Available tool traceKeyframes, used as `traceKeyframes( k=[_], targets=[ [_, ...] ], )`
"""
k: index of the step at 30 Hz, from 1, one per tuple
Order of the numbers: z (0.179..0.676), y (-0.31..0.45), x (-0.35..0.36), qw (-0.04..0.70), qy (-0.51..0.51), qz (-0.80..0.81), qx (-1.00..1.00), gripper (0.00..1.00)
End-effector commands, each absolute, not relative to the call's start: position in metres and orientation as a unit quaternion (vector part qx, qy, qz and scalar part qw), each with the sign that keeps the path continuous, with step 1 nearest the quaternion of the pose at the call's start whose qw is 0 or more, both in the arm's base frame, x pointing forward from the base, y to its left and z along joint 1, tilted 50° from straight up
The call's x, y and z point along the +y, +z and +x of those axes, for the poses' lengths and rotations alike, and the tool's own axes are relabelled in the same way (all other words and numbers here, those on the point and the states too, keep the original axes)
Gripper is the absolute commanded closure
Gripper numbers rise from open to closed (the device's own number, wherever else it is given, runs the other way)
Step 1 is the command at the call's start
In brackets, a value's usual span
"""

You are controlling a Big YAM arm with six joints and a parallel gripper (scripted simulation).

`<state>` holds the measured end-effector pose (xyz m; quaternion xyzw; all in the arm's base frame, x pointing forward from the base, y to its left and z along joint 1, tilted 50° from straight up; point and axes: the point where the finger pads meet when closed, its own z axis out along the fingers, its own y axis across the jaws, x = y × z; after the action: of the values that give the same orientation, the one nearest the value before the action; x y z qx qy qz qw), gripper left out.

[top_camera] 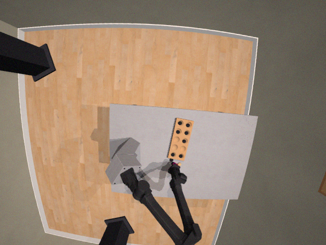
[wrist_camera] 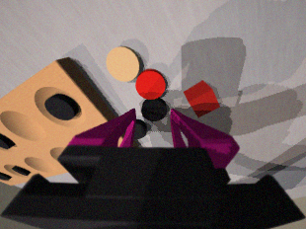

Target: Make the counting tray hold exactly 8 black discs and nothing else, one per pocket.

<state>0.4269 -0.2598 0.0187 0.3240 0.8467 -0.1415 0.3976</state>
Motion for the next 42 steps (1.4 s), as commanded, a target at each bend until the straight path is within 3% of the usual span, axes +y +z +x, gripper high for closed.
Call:
traceKeyframes(
  k=[1,42],
  targets=[
    [0.4268,0.0152,-0.2671,0.399,-0.146,0.322,0.846,0.56],
    [0.4306,0.0076,-0.2711,0.397,-0.146,0.322,0.847,0.56]
  ],
)
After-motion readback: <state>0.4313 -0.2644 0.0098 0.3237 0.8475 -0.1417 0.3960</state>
